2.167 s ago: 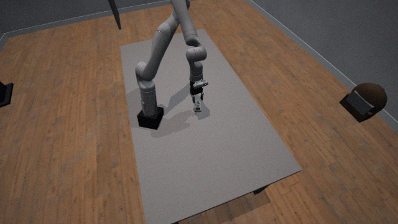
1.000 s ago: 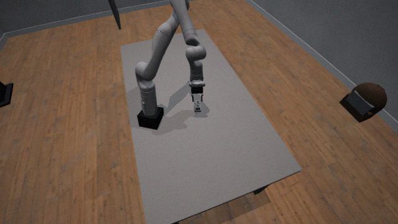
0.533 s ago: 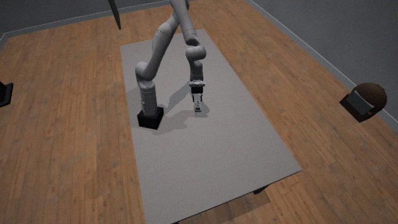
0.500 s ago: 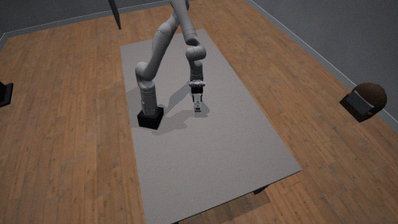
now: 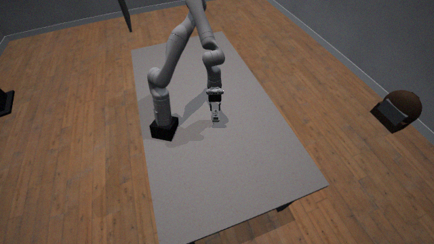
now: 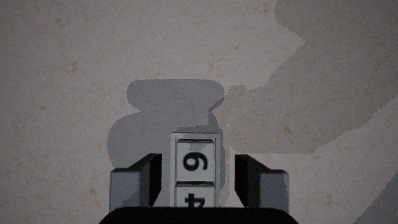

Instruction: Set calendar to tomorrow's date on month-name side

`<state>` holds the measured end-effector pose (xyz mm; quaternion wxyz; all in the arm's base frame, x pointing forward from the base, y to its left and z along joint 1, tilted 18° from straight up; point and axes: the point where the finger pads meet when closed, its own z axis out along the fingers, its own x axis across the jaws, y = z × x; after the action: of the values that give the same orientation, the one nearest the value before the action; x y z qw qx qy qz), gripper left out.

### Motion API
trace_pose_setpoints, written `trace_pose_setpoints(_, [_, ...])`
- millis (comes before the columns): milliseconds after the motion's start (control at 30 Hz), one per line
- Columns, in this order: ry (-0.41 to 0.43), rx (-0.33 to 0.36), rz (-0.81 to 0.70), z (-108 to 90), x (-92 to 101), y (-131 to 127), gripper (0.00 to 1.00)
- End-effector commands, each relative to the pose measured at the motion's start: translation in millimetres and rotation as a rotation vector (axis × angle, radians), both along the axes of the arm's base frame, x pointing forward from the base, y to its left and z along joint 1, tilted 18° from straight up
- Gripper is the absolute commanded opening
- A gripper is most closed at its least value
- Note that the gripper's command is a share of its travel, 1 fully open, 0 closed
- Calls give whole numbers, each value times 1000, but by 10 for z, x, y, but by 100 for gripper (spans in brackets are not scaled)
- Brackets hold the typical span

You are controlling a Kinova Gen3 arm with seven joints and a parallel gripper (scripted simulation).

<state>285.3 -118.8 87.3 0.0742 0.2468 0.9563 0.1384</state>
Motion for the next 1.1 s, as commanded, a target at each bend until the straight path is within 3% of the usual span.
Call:
trace_pose_setpoints(0, [-1,0,0,3,2,-3,90])
trace_pose_setpoints(1067, [-1,0,-1,-67,21,15,90])
